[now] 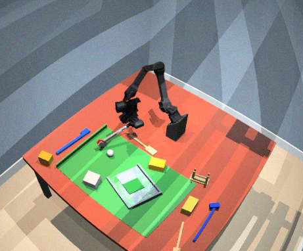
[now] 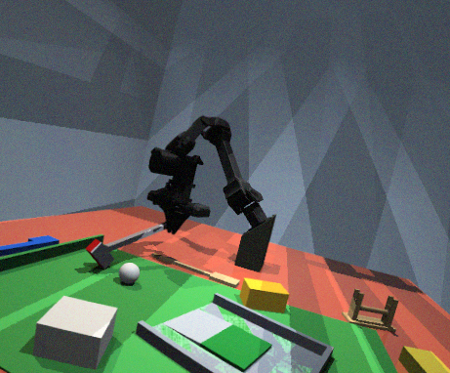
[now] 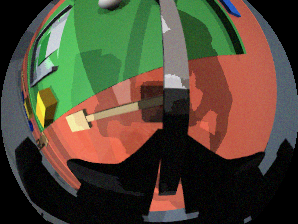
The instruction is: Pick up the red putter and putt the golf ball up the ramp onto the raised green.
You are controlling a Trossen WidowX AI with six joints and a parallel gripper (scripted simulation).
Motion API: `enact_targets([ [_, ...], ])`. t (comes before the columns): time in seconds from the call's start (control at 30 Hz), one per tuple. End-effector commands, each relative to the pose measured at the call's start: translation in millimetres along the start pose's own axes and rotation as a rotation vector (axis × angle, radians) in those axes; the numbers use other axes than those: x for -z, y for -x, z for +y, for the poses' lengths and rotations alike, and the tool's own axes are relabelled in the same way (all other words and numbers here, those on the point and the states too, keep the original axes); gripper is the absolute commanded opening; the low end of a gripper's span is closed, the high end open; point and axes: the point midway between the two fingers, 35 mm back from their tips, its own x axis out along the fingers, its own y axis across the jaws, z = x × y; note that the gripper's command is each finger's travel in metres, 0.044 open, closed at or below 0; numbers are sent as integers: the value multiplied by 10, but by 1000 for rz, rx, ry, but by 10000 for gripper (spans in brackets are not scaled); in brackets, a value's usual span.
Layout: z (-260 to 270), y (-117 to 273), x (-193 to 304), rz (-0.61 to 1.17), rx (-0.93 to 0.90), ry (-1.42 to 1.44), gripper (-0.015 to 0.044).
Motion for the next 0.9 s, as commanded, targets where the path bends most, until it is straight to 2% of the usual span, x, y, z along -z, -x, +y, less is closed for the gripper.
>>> enact_targets([
  [0.0,-53,14,-26,-9,0,-8,0],
  [0.27,-2,0,-8,-1,-2,0,0],
  [0.6,1261,5,-37,-2,-13,-7,0],
  [0.87,1349,61,-19,-5,-9,-8,0],
])
